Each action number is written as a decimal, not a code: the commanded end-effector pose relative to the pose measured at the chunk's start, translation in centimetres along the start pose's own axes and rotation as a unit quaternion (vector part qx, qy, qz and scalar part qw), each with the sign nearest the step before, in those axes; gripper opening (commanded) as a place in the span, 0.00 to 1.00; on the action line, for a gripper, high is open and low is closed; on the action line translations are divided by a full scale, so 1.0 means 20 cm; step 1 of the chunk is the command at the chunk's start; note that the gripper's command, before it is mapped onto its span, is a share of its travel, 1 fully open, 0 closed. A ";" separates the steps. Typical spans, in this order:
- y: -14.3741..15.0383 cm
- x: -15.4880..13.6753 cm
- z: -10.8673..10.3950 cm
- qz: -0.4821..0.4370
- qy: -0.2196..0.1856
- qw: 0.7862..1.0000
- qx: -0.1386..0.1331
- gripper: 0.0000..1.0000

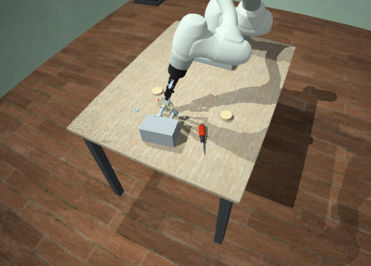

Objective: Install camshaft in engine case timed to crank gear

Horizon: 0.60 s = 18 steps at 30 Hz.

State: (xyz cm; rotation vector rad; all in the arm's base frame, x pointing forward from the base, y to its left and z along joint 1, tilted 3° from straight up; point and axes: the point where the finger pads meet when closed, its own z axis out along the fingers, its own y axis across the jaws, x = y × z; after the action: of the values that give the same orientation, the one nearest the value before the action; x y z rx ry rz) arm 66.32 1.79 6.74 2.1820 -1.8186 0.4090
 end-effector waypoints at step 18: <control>-0.02 0.00 0.00 0.000 0.000 1.000 0.000 0.05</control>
State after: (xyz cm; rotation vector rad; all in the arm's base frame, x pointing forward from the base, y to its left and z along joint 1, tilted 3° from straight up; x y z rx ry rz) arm 66.75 1.86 6.73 2.1820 -1.8186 0.4090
